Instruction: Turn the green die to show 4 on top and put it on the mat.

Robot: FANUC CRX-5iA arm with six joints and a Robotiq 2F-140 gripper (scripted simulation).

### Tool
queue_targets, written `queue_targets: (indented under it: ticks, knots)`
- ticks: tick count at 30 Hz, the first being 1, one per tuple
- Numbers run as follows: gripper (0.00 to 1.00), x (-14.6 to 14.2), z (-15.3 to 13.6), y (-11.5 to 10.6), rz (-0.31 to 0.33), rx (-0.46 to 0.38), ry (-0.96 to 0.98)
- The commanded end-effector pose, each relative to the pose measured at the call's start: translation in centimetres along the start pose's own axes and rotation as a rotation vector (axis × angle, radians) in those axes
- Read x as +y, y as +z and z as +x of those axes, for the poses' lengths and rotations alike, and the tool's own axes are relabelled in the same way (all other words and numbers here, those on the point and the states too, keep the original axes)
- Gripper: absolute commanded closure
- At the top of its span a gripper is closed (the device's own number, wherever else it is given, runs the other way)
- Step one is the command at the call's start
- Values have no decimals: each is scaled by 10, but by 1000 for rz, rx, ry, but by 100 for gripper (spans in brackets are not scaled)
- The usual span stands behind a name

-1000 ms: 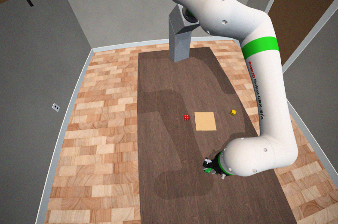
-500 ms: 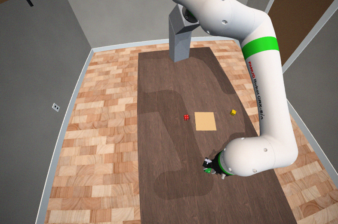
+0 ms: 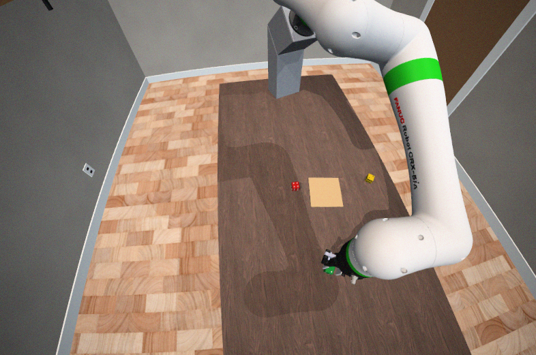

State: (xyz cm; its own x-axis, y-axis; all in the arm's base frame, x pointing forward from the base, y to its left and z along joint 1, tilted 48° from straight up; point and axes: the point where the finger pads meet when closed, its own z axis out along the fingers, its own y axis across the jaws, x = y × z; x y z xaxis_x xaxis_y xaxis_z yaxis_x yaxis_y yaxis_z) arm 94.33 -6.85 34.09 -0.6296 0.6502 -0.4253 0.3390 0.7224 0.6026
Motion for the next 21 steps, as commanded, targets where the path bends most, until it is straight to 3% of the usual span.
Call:
queue_targets:
  ticks: [1, 10, 21]
  knots:
    - [65, 0, 0, 0, 0, 0, 0]
    - [65, 0, 0, 3, 0, 0, 0]
    - [65, 0, 0, 25, 0, 0, 0]
